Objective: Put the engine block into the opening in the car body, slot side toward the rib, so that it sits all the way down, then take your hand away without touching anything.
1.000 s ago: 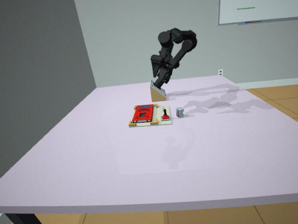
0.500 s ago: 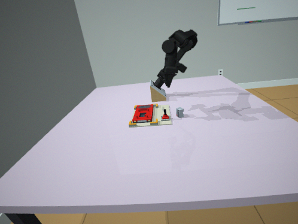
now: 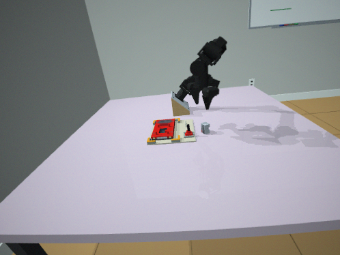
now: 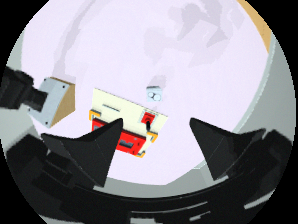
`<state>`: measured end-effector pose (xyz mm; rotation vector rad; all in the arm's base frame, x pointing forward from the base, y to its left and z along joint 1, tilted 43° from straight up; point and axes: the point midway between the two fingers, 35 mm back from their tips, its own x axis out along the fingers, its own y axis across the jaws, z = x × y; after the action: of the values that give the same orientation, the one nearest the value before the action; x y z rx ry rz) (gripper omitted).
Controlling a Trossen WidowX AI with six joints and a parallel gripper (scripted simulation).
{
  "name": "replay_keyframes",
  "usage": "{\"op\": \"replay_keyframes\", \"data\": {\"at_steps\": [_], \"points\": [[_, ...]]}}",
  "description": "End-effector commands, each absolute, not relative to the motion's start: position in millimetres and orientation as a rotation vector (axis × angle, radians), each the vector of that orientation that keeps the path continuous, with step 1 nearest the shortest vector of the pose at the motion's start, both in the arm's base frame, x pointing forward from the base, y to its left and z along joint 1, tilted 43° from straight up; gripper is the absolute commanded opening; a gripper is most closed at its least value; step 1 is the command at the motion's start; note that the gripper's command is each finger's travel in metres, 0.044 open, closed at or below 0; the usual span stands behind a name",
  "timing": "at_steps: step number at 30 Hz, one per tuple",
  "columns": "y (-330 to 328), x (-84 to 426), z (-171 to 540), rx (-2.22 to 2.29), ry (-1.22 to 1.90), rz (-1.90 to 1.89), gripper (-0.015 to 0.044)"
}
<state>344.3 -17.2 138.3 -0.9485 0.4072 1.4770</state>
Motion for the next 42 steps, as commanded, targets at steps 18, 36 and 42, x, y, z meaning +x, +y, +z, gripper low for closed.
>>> {"op": "replay_keyframes", "data": {"at_steps": [18,36,42], "points": [[33,351,102,-0.96,0.349,1.524,0.044],[51,354,82,-0.96,0.349,1.524,0.044],[57,355,75,-0.96,0.349,1.524,0.044]]}}
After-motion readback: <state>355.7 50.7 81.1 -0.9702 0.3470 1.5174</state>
